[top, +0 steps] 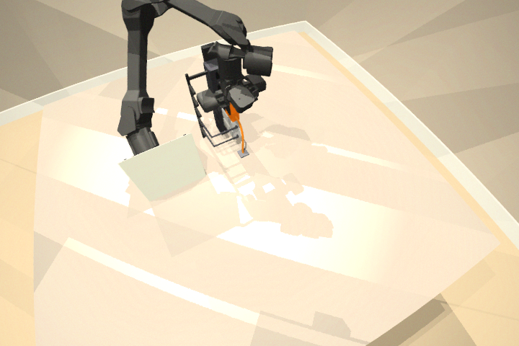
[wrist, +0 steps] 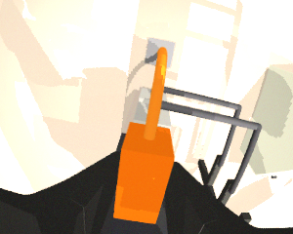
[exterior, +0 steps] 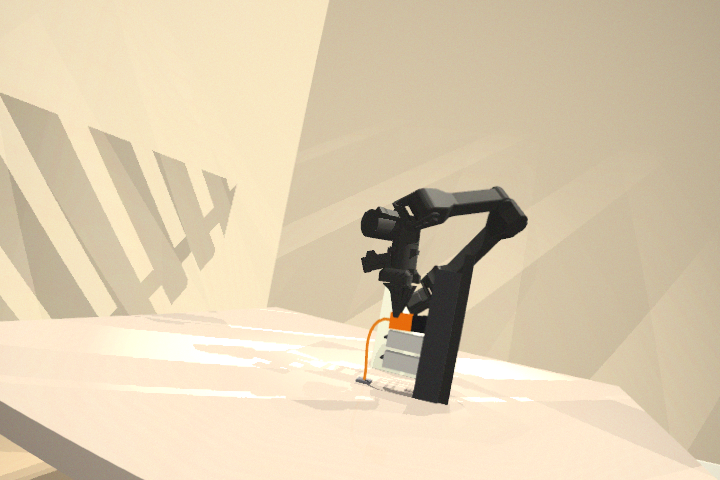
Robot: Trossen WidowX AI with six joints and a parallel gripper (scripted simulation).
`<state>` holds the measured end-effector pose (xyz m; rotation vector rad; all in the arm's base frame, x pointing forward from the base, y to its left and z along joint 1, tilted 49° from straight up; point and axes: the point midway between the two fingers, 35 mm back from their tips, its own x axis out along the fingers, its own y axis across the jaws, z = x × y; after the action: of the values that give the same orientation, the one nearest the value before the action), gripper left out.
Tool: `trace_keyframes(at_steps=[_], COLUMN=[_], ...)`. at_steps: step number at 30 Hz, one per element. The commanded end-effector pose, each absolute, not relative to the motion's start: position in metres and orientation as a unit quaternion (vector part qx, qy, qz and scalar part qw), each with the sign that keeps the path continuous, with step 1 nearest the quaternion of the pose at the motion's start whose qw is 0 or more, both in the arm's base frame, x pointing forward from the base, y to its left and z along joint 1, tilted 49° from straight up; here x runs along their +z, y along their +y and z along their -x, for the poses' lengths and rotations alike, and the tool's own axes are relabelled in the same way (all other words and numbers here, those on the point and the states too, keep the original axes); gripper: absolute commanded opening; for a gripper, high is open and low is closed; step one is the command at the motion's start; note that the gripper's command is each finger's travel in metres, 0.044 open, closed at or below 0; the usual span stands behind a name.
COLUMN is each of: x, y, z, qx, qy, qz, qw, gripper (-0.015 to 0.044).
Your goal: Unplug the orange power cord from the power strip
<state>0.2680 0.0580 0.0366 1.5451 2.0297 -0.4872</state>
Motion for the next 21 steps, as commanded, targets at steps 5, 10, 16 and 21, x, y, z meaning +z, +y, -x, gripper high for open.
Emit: trace_keyframes(at_steps=[5,10,16,21], x=[0.014,0.009,0.013,0.013], y=[0.026,0.02,0.03,0.03], z=[-0.279,-0.28,-0.275,-0.275], qx=[-0.203,-0.203,-0.199,-0.199], qy=[0.74,0.74,0.746,0.746], qz=[-0.569,-0.57,-0.566,-0.566], qw=[0.295,0.295,0.29,0.29], gripper=[0.0,0.0,0.0105,0.016])
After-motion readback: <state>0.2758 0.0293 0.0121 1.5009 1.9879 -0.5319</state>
